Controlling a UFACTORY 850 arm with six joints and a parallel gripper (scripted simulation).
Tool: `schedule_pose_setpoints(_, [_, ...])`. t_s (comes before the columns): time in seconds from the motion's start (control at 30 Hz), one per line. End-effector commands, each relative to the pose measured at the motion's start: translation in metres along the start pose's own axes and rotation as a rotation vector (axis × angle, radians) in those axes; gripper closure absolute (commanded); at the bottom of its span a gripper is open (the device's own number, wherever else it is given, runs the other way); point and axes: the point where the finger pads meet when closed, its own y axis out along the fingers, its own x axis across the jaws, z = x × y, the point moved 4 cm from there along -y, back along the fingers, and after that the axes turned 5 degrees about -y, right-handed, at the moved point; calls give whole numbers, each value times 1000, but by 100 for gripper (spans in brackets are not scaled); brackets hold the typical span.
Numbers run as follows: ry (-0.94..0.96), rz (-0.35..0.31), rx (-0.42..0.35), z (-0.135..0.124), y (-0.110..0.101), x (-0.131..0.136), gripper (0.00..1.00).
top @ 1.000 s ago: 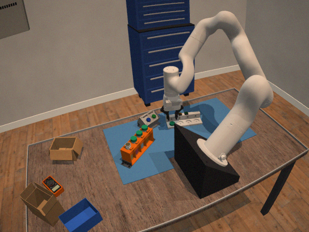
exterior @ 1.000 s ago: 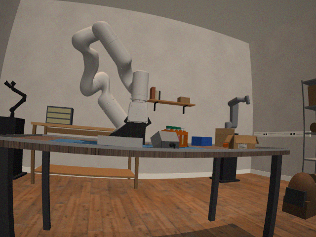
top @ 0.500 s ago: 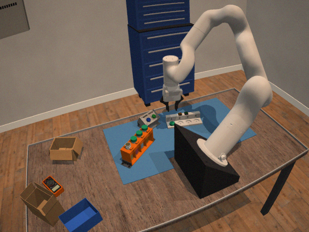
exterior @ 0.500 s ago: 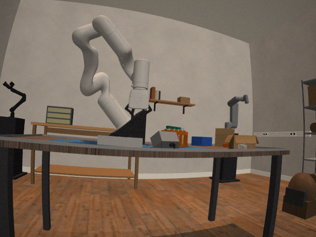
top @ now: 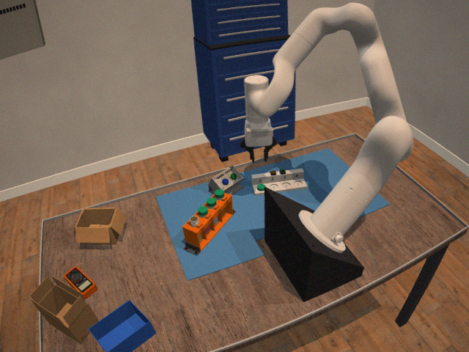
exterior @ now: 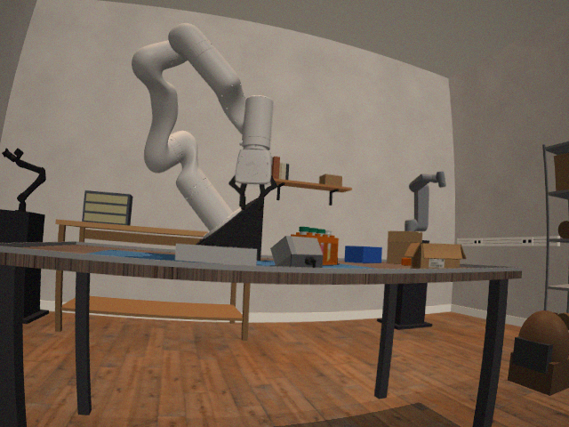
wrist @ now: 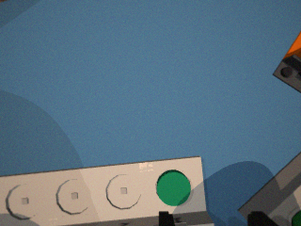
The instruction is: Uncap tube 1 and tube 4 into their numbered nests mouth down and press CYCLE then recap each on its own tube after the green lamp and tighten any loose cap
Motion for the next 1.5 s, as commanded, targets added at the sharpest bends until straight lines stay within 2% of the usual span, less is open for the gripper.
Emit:
schedule_pose_setpoints(0.0, [235, -3, -10, 13, -2, 19, 54])
schedule_pose_setpoints(0.23, [632, -5, -7, 38, -1, 52, 54])
schedule_pose_setpoints(0.33, [652, -5, -9, 38, -1, 52, 54])
schedule_pose_setpoints(0.43, [886, -6, -7, 53, -1, 72, 54])
schedule_pose_setpoints(0.5, [902, -6, -9, 53, -1, 72, 54])
schedule_pose_setpoints(0.57, [1060, -7, -7, 63, -1, 86, 54])
schedule_pose_setpoints(0.67, [1152, -8, -8, 68, -1, 92, 54])
schedule_pose_setpoints(0.77, [1349, -8, -6, 83, -1, 112, 54])
schedule_pose_setpoints(0.9, [1362, -9, -7, 88, -1, 119, 54])
schedule_pose_setpoints(1.13, [1362, -9, -7, 123, -1, 166, 54])
schedule_pose_setpoints(1.47, [1362, -9, -7, 124, 5, 167, 54])
